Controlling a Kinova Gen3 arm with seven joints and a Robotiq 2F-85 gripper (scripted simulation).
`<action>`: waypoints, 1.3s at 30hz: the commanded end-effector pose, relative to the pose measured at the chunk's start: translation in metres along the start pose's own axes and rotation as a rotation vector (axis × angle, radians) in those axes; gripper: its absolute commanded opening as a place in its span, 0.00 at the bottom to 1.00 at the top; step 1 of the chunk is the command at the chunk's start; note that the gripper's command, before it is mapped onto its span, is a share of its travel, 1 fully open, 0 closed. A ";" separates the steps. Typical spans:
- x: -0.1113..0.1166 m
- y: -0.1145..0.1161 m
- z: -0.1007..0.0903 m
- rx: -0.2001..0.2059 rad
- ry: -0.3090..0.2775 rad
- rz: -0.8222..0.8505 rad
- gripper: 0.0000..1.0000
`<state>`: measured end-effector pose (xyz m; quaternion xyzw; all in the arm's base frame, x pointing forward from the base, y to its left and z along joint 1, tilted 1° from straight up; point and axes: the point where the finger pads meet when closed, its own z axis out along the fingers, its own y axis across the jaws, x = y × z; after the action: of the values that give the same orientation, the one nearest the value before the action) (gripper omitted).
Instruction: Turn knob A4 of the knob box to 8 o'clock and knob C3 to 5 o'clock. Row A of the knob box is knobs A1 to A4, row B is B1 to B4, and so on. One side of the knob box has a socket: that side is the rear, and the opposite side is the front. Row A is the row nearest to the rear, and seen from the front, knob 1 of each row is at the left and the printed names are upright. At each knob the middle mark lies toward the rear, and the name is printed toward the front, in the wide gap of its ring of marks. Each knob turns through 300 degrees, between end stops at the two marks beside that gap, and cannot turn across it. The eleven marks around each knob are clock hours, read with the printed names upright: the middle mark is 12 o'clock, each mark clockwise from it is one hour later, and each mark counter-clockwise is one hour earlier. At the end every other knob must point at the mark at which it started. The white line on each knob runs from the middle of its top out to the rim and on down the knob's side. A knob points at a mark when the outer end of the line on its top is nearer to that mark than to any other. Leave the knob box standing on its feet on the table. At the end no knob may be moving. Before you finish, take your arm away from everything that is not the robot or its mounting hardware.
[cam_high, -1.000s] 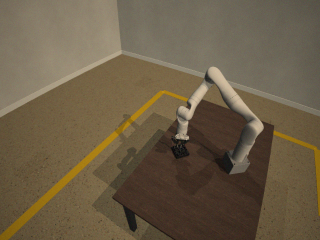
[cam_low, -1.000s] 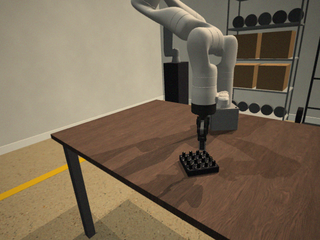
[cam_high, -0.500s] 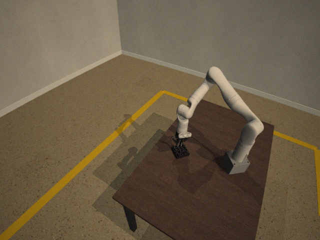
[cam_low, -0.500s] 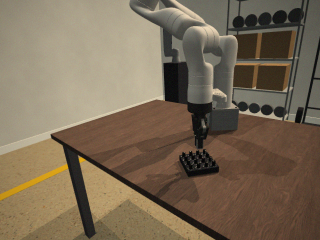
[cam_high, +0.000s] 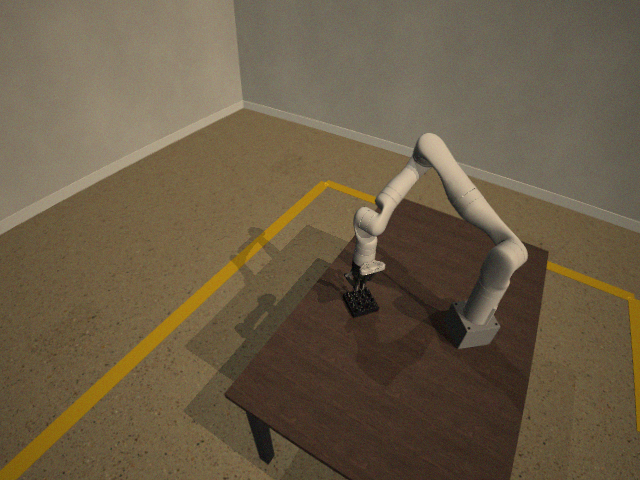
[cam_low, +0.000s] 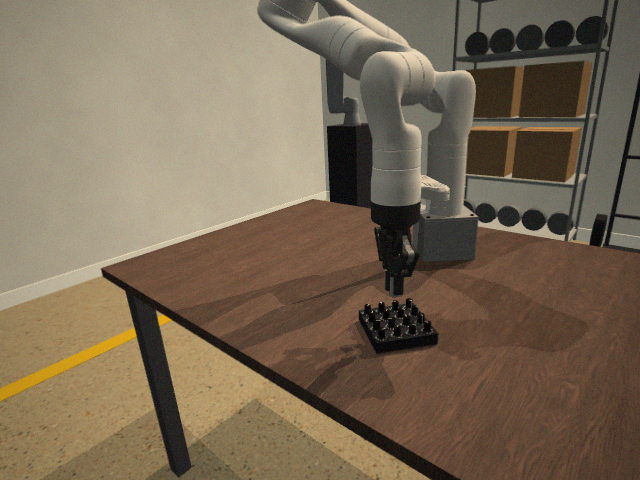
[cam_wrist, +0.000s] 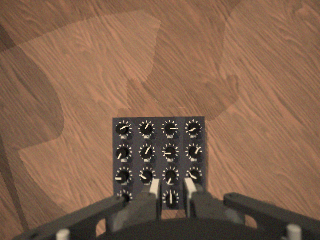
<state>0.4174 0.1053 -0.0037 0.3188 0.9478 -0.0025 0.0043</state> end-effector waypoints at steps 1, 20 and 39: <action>-0.001 0.000 -0.001 -0.001 -0.001 -0.007 0.19; -0.001 0.000 -0.001 -0.001 -0.001 -0.021 0.19; -0.001 0.000 -0.001 -0.001 -0.001 -0.021 0.19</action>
<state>0.4178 0.1040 -0.0034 0.3088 0.9511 -0.0024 0.0041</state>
